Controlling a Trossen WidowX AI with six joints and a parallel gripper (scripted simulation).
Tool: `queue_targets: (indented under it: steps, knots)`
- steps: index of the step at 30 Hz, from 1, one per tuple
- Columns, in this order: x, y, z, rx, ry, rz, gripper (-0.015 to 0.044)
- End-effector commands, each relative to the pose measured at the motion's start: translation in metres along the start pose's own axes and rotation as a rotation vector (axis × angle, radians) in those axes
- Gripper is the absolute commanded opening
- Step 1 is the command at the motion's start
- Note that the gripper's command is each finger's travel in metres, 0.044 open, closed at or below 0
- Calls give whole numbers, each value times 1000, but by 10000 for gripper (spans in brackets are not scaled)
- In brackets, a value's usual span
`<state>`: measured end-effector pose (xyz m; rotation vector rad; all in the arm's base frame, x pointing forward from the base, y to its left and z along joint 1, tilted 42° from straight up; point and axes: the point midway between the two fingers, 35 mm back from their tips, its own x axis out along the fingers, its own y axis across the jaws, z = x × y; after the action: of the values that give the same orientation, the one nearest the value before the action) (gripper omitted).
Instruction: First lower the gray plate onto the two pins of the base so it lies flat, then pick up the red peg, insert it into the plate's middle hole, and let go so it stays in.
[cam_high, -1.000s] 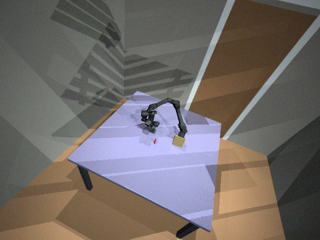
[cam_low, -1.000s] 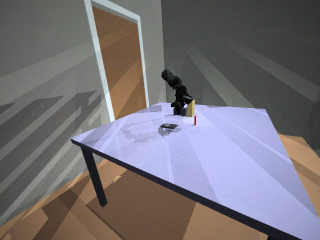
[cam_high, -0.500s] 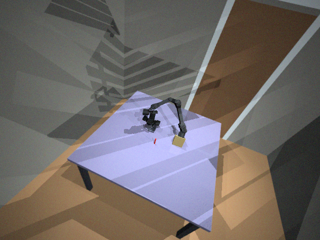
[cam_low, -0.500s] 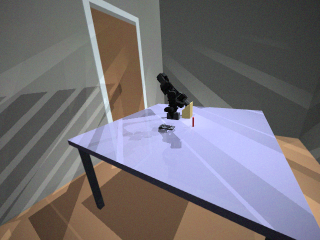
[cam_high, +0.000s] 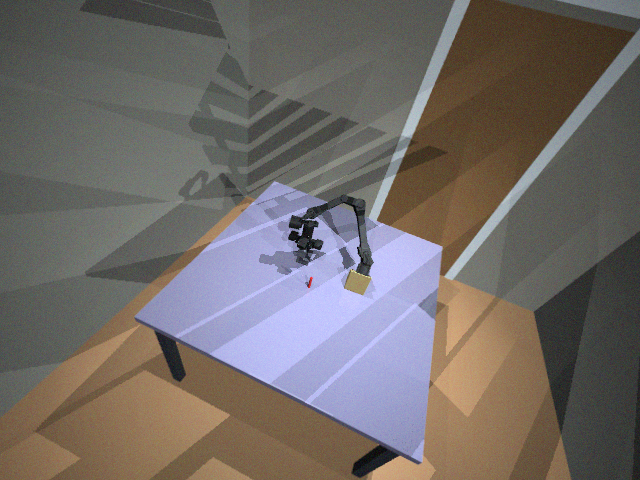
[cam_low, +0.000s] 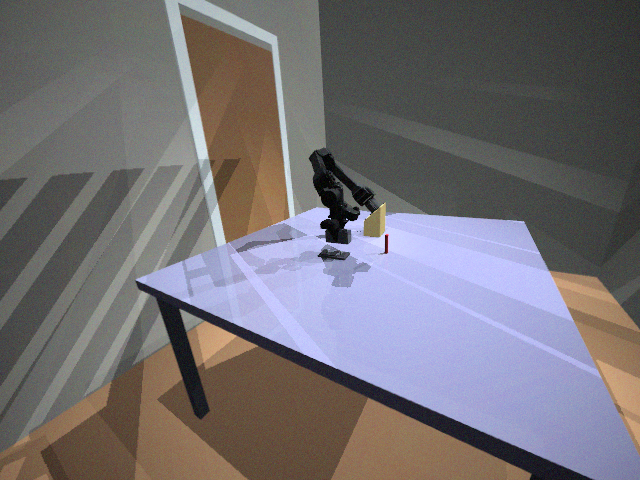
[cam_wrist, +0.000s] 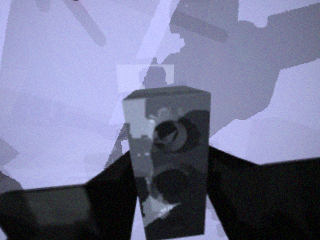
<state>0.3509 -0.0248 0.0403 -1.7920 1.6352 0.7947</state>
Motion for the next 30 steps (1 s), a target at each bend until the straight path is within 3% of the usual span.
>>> queue_targets:
  steps: [1, 30]
  knots:
    - [3, 2, -9, -10, 7, -7, 0]
    - [13, 8, -27, -25, 17, -5, 0]
